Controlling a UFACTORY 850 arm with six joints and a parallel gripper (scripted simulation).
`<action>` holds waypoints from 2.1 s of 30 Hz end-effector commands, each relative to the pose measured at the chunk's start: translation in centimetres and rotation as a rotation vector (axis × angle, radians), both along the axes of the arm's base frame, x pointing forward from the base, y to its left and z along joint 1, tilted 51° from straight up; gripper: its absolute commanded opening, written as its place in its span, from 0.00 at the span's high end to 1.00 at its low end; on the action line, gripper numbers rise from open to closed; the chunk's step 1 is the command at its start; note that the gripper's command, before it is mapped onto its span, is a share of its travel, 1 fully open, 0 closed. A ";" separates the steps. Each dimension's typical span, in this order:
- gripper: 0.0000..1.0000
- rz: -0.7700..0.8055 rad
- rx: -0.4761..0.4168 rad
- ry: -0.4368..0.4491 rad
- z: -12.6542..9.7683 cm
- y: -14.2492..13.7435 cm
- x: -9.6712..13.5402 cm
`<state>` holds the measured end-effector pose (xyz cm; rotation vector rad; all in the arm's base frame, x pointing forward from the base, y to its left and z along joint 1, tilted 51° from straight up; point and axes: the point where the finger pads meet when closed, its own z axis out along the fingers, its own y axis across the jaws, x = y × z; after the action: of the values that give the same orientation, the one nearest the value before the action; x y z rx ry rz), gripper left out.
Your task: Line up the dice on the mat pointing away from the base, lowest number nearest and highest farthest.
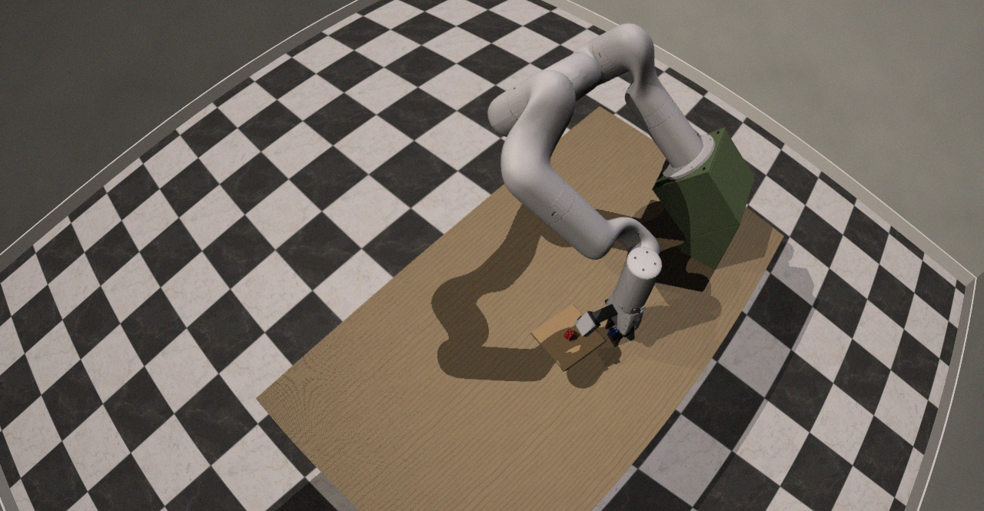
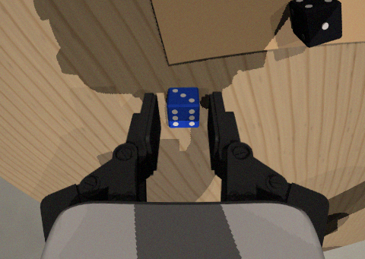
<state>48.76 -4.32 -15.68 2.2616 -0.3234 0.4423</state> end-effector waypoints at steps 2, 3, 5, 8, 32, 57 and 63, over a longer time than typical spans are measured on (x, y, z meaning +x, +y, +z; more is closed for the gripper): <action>0.64 0.001 0.000 -0.001 -0.4 -0.4 0.2; 0.64 0.001 0.000 -0.001 -0.4 -0.5 0.2; 0.64 0.001 0.000 -0.001 -0.5 -0.6 0.2; 0.64 0.001 0.000 -0.001 -0.6 -0.7 0.3; 0.64 0.001 0.000 -0.001 -0.6 -0.7 0.3; 0.85 0.001 0.000 -0.001 -0.6 -0.7 0.3; 0.85 0.001 0.000 -0.001 -0.6 -0.7 0.3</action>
<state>48.97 -5.08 -16.31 2.2616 -0.3234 0.4423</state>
